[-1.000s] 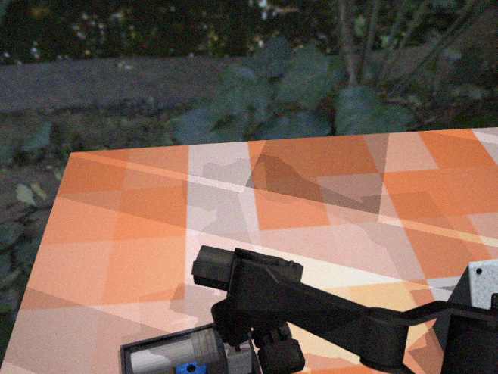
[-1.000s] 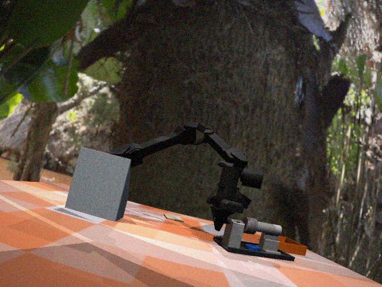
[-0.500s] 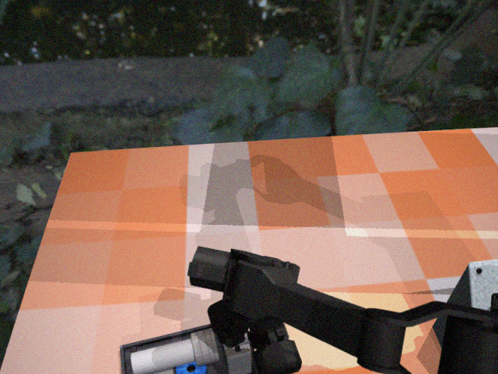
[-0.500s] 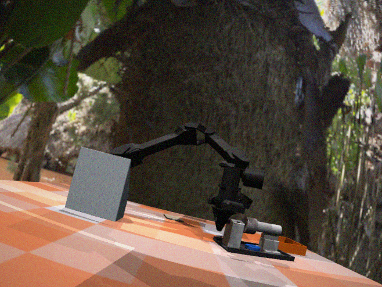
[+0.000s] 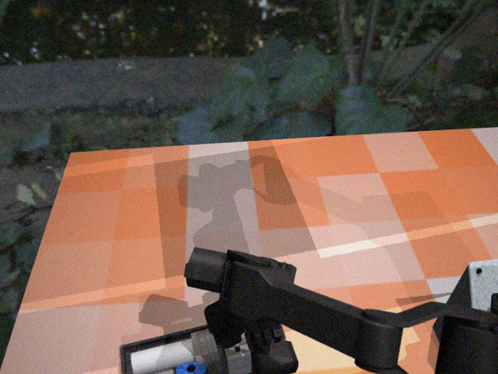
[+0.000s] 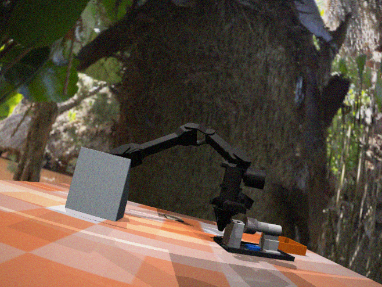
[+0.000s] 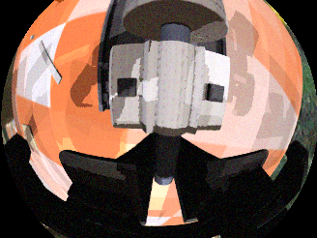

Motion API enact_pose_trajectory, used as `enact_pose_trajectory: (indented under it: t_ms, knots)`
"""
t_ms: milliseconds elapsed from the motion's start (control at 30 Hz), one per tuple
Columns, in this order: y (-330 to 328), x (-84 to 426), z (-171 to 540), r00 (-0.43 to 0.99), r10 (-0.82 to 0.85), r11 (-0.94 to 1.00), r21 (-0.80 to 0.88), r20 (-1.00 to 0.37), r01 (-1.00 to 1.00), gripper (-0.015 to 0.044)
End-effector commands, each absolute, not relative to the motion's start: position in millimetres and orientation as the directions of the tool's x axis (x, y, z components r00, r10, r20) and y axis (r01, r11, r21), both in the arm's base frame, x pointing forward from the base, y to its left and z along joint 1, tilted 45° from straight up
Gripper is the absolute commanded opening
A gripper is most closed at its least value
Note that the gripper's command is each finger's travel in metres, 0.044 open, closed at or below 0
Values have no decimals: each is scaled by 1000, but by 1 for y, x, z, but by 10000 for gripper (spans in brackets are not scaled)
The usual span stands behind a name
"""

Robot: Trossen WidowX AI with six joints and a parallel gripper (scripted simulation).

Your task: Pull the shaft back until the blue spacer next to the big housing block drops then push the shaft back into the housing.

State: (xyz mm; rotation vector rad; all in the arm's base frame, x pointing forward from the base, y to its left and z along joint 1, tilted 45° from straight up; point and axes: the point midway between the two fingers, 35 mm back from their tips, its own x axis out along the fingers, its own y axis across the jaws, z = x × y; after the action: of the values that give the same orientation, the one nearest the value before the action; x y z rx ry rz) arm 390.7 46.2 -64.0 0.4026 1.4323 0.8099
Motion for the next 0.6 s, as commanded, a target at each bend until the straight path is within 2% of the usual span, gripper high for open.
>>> enact_pose_trajectory:
  t_ms: [0,567]
  knots:
    - [46,395,-63,-50,701,680,688,-712,-253,0]
    - [47,398,-63,-50,701,680,688,-712,-254,0]
